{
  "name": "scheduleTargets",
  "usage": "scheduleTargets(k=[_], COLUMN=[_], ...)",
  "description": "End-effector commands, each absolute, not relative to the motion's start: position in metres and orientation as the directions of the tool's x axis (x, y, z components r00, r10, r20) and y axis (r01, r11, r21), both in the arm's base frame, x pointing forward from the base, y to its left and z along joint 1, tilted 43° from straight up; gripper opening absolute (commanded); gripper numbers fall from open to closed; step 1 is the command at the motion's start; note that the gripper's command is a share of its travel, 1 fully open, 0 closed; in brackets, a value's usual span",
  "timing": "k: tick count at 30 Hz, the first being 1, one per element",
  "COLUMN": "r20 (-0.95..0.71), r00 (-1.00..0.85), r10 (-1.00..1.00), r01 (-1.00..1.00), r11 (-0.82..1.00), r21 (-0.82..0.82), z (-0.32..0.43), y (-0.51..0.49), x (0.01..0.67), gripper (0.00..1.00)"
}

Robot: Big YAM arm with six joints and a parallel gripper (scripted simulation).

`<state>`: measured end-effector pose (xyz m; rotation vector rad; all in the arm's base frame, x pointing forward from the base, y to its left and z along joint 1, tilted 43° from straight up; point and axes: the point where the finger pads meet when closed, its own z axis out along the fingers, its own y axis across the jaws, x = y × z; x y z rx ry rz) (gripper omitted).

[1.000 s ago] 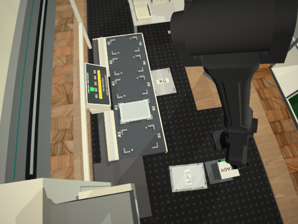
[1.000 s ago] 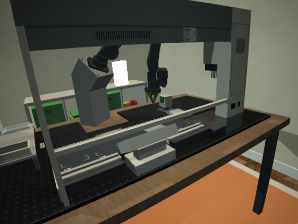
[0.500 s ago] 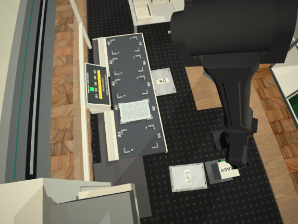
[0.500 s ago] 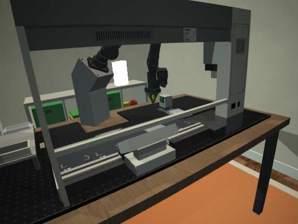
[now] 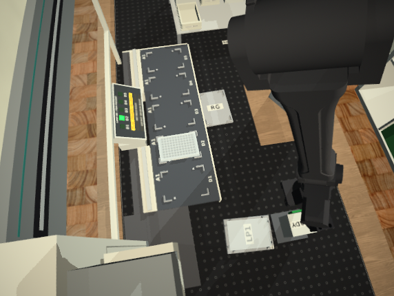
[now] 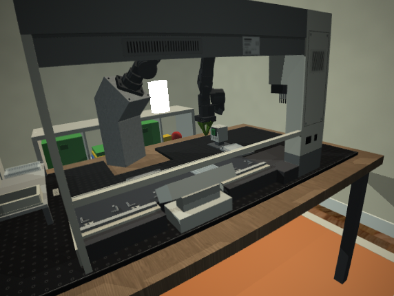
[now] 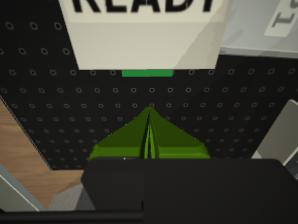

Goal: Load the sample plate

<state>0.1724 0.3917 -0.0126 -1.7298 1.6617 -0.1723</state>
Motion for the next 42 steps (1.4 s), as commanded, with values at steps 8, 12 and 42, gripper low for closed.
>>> scheduleTargets(k=[8,12,42], r20=[-0.371,-0.384,-0.375], r00=[0.166,0.167,0.167], r10=[-0.914,-0.908,-0.912], r01=[-0.823,-0.821,-0.823], r11=[0.079,0.088,0.08], r21=[-0.563,-0.564,-0.562], z=[-0.009,-0.001,-0.002], y=[0.411,0.416,0.425], x=[0.161,0.161,0.158], gripper=[0.0,0.0,0.0])
